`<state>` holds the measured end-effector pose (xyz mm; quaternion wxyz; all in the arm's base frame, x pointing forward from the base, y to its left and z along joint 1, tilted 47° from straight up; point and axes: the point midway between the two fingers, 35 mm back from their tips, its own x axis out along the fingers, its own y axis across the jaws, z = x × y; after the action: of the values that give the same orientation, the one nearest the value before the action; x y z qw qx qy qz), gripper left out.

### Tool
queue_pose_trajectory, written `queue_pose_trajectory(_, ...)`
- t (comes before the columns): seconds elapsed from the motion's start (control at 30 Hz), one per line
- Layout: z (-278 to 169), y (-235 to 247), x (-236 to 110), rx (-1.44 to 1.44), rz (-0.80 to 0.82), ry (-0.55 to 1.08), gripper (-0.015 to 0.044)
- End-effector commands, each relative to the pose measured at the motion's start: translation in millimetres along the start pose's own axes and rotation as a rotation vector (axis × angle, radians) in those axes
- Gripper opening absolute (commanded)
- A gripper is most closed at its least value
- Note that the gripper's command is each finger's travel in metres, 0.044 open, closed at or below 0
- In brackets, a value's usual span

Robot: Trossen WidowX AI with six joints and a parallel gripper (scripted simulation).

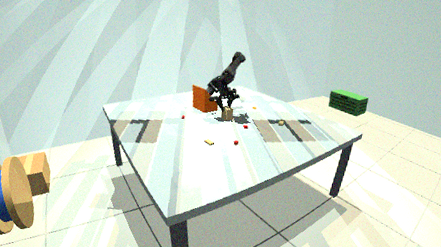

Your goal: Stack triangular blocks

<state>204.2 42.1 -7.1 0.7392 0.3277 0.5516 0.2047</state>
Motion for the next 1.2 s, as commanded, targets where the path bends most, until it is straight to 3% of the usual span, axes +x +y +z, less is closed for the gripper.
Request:
queue_pose_trajectory(0.0,0.3,0.4,0.4,0.004,0.003,-0.002,0.0)
queue_pose_trajectory(1.17,-0.1,-1.0,1.5,0.006,-0.008,0.0,0.0)
